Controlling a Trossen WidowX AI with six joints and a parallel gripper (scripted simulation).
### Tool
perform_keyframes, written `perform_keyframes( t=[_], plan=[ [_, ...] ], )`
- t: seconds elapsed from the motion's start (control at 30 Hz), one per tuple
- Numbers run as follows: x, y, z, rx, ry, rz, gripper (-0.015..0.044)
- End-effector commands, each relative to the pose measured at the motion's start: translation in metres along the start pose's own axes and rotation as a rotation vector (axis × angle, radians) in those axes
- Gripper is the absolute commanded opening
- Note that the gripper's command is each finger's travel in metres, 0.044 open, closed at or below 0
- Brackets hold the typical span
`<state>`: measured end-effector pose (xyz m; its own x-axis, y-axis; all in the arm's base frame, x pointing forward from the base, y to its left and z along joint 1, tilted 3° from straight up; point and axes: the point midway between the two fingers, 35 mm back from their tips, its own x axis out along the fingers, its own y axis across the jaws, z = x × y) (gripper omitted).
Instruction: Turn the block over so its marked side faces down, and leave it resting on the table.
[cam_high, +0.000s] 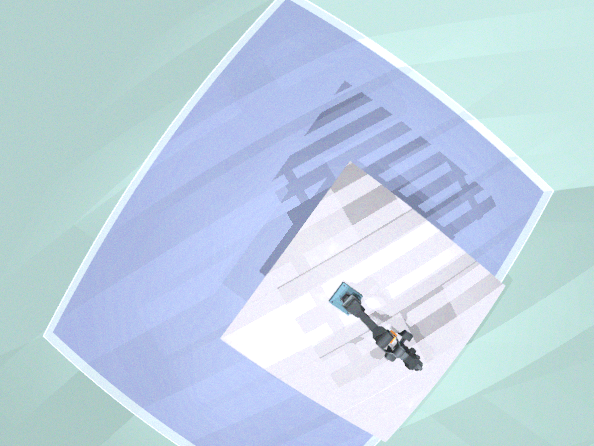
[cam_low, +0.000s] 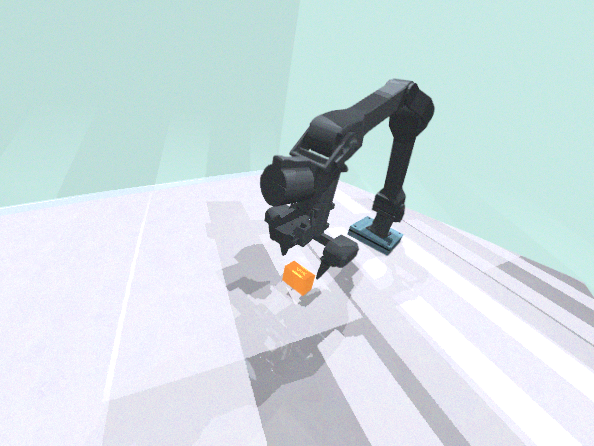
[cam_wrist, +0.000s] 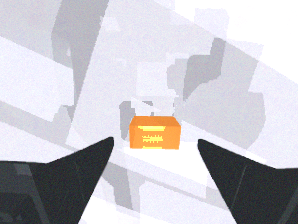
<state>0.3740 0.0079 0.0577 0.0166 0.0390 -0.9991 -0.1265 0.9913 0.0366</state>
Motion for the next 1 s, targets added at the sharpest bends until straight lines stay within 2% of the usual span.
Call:
perform_keyframes(
  t=[0.0, 0.5, 0.67, 0.97],
  plan=[
    [0.009, -0.001, -0.002, 0.002, 0.013, -0.003, 0.0440],
    [0.031, -0.001, -0.003, 0.002, 0.013, -0.003, 0.0440],
    [0.031, -0.001, -0.003, 0.002, 0.013, -0.003, 0.0309],
    [0.031, -0.001, -0.003, 0.002, 0.013, -0.003, 0.0249]
  ],
)
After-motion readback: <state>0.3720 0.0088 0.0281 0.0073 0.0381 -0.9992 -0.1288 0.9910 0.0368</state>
